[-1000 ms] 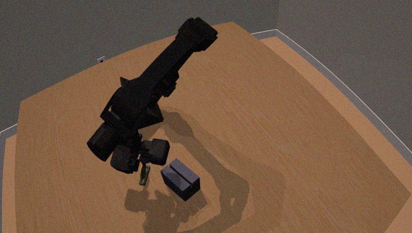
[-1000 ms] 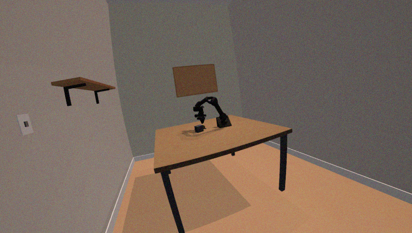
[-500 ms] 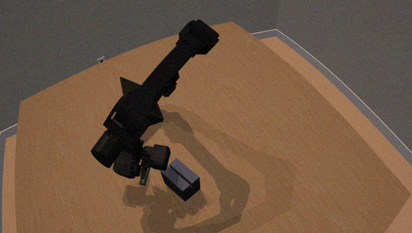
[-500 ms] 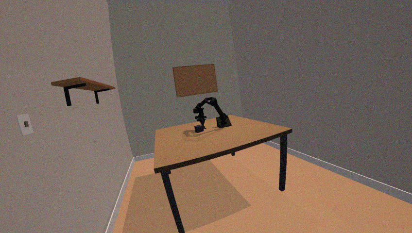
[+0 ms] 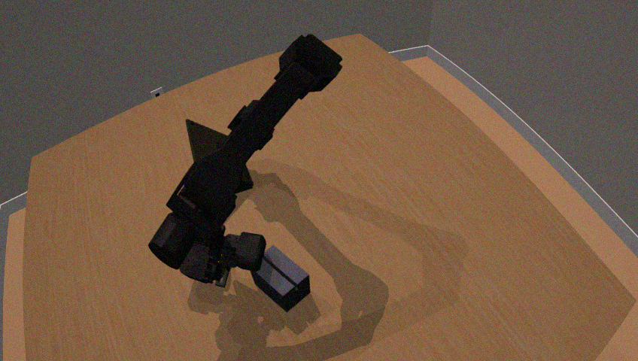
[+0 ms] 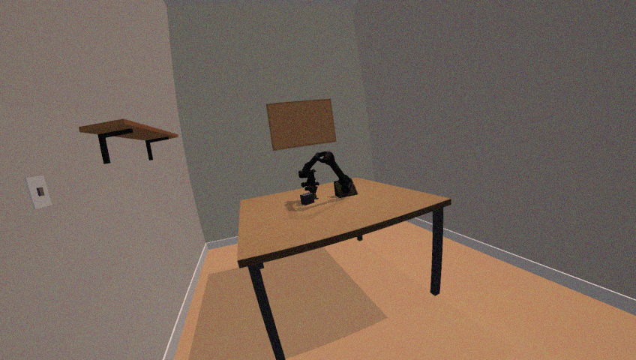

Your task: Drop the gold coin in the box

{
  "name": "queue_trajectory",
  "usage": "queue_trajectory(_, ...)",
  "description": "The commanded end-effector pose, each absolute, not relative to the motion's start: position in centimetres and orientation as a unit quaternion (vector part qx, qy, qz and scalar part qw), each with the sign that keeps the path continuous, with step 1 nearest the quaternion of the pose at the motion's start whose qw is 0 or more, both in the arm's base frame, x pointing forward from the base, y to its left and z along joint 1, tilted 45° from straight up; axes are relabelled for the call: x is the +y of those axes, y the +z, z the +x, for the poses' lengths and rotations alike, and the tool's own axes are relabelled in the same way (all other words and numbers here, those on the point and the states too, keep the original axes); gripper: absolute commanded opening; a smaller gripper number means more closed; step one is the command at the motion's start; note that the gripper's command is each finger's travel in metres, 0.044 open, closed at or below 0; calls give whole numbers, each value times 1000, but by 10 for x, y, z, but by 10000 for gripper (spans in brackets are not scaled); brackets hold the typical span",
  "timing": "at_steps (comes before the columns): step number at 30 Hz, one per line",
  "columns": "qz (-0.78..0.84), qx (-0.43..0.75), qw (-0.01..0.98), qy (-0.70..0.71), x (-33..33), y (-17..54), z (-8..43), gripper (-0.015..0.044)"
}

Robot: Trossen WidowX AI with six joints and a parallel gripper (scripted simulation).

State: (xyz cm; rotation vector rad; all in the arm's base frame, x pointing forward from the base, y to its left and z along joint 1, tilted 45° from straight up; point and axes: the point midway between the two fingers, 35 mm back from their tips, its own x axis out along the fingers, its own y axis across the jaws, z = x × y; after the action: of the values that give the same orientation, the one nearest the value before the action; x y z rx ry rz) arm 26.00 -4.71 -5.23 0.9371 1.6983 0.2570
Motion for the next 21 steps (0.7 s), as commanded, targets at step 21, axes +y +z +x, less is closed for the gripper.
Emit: queue_trajectory(21,402,720,555,109,-36,-61,258,0)
